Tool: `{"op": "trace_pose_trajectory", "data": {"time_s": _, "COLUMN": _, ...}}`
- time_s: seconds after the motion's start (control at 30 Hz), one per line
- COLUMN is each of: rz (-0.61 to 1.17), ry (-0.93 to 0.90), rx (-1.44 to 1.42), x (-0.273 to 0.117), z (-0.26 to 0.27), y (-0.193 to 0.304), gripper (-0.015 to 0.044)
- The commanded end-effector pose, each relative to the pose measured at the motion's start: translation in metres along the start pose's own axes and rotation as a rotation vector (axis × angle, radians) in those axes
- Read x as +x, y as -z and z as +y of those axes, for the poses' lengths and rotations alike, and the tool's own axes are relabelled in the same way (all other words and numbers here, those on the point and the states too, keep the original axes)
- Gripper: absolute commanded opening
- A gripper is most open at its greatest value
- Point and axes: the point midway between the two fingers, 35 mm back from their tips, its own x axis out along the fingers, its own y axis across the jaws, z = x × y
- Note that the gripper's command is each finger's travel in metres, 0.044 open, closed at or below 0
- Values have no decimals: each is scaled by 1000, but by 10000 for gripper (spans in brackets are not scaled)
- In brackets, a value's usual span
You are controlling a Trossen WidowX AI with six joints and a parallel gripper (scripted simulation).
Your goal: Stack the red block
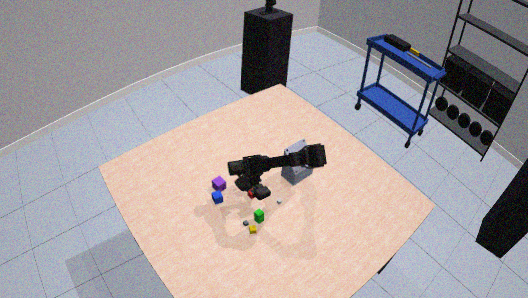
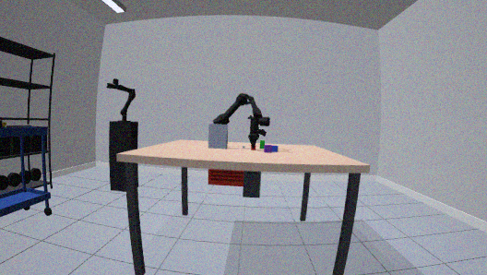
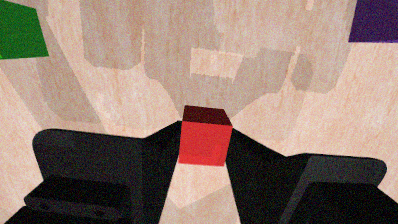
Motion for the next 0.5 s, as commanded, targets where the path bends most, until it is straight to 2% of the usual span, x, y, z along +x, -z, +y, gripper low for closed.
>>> {"op": "trace_pose_trajectory", "data": {"time_s": 0.0, "rz": 2, "ry": -5, "rx": 4, "x": -2, "z": 1, "y": 1, "gripper": 39}}
{"op": "trace_pose_trajectory", "data": {"time_s": 0.07, "rz": 2, "ry": -5, "rx": 4, "x": -8, "z": 0, "y": 0, "gripper": 0}}
{"op": "trace_pose_trajectory", "data": {"time_s": 0.47, "rz": 2, "ry": -2, "rx": 4, "x": -66, "z": -1, "y": -1, "gripper": 0}}
